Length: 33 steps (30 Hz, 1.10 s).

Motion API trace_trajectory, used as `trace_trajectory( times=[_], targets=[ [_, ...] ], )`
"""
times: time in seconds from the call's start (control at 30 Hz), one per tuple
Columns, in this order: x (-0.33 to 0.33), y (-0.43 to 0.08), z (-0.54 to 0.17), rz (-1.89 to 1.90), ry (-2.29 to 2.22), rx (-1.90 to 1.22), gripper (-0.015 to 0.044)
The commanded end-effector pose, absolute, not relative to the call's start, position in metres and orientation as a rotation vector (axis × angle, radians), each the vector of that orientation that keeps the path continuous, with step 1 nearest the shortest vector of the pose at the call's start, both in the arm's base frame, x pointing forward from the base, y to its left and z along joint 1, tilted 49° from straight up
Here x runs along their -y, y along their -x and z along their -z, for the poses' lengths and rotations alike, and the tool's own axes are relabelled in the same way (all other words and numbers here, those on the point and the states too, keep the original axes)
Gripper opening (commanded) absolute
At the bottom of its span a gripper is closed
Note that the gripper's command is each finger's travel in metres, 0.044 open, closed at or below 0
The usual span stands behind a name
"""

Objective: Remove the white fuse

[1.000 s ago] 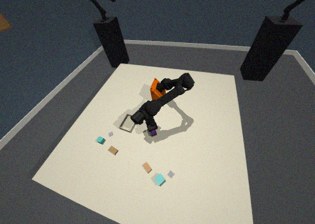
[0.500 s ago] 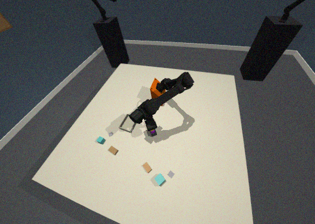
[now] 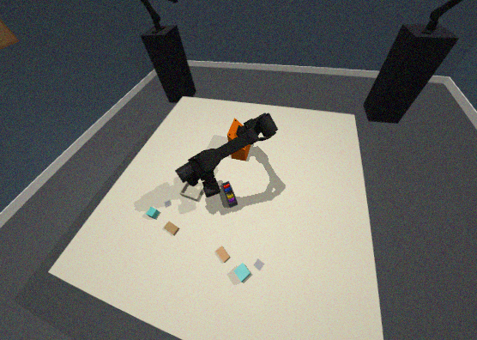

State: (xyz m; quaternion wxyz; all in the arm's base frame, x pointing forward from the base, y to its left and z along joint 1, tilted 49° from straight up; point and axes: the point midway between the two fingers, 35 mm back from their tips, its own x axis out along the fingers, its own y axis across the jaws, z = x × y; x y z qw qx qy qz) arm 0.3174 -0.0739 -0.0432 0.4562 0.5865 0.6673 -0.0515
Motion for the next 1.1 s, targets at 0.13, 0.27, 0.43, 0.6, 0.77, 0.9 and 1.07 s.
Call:
trace_trajectory(
  times=[0.13,0.27,0.43,0.6,0.77,0.9,1.07],
  targets=[
    [0.106,-0.313,0.08,0.13,-1.442,-1.65,0.0],
    [0.12,-0.309,0.097,0.128,-1.442,-1.65,0.0],
    [0.135,-0.302,0.119,0.124,-1.443,-1.652,0.0],
    [0.145,-0.296,0.134,0.119,-1.444,-1.652,0.0],
    [0.145,-0.296,0.134,0.119,-1.444,-1.652,0.0],
    [0.141,-0.297,0.138,0.119,-1.444,-1.652,0.0],
    [0.135,-0.298,0.144,0.119,-1.445,-1.652,0.0]
  ],
)
